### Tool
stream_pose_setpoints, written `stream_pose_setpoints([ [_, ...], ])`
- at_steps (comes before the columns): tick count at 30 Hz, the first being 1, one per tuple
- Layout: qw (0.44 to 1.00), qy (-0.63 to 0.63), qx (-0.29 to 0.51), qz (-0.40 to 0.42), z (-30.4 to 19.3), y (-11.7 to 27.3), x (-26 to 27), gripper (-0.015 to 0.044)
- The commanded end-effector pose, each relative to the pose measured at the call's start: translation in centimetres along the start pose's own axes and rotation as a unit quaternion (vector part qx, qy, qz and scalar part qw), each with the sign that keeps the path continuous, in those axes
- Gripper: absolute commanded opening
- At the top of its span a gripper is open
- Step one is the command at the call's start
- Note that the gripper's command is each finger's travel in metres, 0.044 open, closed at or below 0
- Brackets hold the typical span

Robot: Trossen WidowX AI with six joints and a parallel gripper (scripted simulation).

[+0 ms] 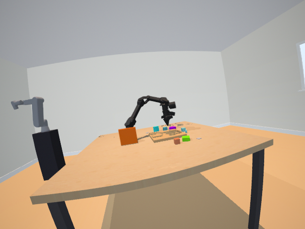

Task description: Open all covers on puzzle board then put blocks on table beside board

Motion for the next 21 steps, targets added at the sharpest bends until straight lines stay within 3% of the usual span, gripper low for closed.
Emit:
stream_pose_setpoints([
  [1,0.999,-0.036,0.004,0.003,-0.2,-0.4,-2.3,0.0000],
  [8,0.972,0.236,0.001,0.008,-0.5,-0.7,-5.8,0.0000],
  [15,0.857,0.516,-0.006,0.012,-1.3,-1.2,-9.6,0.0000],
  [17,0.826,0.564,-0.008,0.013,-1.5,-1.3,-10.3,0.0000],
  [21,0.822,0.570,-0.009,0.013,-1.5,-1.3,-10.4,0.0000],
])
Point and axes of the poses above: the point midway between the two fingers, 35 mm back from their tips, its own y axis back along the fingers, its own x axis across the jaws, z = x × y, the point moved 5 cm from there along y, back along the fingers, and after that the axes turned 8 degrees about y, right-handed, at the moved point
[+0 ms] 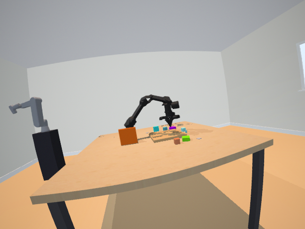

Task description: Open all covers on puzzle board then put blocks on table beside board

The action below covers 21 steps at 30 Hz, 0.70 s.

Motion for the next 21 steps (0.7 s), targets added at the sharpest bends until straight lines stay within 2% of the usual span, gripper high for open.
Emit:
stream_pose_setpoints([
  [1,0.972,0.236,-0.002,0.011,-2.89,-0.92,-1.93,0.0000],
  [10,0.974,0.228,-0.001,0.011,-2.89,-0.92,-1.92,0.0000],
  [15,1.000,0.017,0.001,0.011,-2.77,-0.92,-1.87,0.0000],
  [19,0.984,-0.178,0.003,0.011,-2.66,-0.92,-1.82,0.0000],
  [21,0.989,-0.149,0.003,0.011,-2.66,-0.92,-1.84,0.0000],
])
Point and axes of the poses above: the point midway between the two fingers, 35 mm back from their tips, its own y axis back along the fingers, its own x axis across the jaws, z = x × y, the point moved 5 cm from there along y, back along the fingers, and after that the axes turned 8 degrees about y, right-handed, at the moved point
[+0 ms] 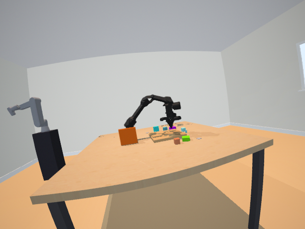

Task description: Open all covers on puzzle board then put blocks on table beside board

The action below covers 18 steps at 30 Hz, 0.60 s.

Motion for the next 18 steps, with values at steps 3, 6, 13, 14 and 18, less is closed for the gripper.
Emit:
stream_pose_setpoints([
  [3,1.000,-0.004,0.002,0.003,0.05,-0.22,-0.03,0.0000],
  [6,0.990,0.138,0.002,0.004,0.05,-0.22,-0.09,0.0000],
  [13,0.968,0.250,0.001,0.004,0.05,-0.22,-0.14,0.0000],
  [14,0.968,0.250,0.001,0.004,0.05,-0.22,-0.14,0.0000],
  [18,0.968,0.250,0.001,0.004,0.05,-0.22,-0.14,0.0000],
])
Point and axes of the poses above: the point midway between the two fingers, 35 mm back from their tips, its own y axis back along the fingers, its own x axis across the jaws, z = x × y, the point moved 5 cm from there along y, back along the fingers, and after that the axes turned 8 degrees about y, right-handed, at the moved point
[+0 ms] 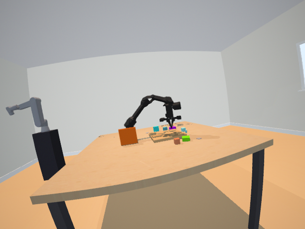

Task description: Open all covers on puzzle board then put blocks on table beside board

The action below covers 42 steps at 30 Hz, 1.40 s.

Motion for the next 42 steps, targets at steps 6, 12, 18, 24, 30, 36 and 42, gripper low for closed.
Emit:
stream_pose_setpoints([
  [6,1.000,0.017,0.001,0.003,0.0,-0.9,0.0,0.0000],
  [12,1.000,0.018,0.000,0.003,0.0,-3.5,0.1,0.0000],
  [18,1.000,0.018,0.000,0.003,0.2,-5.2,0.3,0.0000],
  [24,1.000,0.018,0.000,0.003,0.2,-5.3,0.3,0.0000],
  [30,1.000,0.018,-0.001,0.003,0.2,-5.9,0.3,0.0000],
  [36,1.000,0.018,-0.001,0.003,0.3,-6.4,0.3,0.0000],
  [42,1.000,0.018,-0.001,0.003,0.3,-6.4,0.3,0.0000],
])
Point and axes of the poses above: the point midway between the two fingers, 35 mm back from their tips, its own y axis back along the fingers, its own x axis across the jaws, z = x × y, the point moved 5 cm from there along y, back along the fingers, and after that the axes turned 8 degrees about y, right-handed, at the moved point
